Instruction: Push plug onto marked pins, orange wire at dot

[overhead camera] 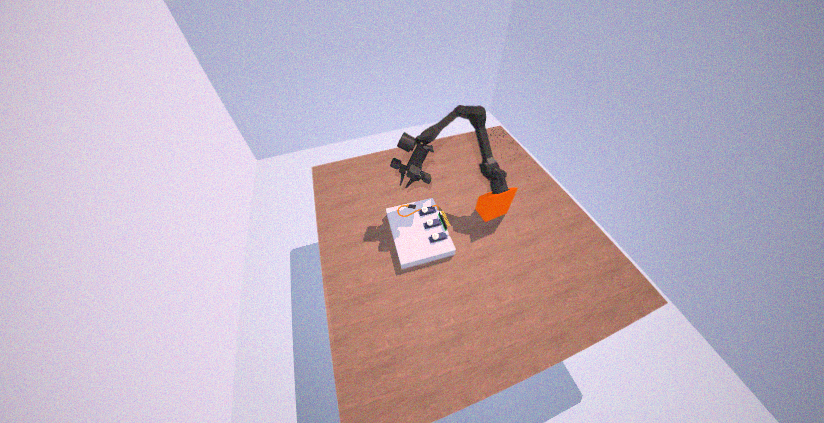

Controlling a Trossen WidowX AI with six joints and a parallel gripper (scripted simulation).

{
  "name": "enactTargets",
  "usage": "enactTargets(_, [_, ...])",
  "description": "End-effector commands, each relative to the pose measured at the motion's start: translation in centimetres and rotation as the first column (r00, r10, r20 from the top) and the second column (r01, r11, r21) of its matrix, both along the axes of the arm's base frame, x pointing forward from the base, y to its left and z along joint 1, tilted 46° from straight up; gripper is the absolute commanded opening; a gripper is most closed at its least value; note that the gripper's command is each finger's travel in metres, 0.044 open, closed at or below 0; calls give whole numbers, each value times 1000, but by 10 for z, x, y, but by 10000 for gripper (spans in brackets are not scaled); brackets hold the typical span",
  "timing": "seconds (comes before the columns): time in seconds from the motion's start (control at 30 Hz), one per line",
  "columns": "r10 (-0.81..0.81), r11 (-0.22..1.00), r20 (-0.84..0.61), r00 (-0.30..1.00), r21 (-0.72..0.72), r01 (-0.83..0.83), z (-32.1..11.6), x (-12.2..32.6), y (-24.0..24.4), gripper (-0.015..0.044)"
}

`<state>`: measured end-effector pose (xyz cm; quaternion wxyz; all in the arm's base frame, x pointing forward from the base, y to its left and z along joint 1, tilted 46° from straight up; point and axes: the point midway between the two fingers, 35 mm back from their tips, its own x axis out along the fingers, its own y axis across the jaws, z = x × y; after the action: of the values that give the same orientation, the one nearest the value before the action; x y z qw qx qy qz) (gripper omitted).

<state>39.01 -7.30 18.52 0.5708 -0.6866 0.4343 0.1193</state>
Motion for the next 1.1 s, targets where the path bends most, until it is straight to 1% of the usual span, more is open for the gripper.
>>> enactTargets(0.0, [44,995,-119,992,-86,-54,-9,1,-5,115])
enactTargets(0.27, [107,964,-328,939,-197,-178,-24,1,-13,115])
enactTargets(0.53, [148,910,-533,833,-257,-326,-38,1,-21,115])
enactTargets(0.8, [166,836,-718,675,-260,-483,-51,0,-28,115])
enactTargets(1.07, [162,749,-866,473,-204,-630,-63,-2,-35,115])
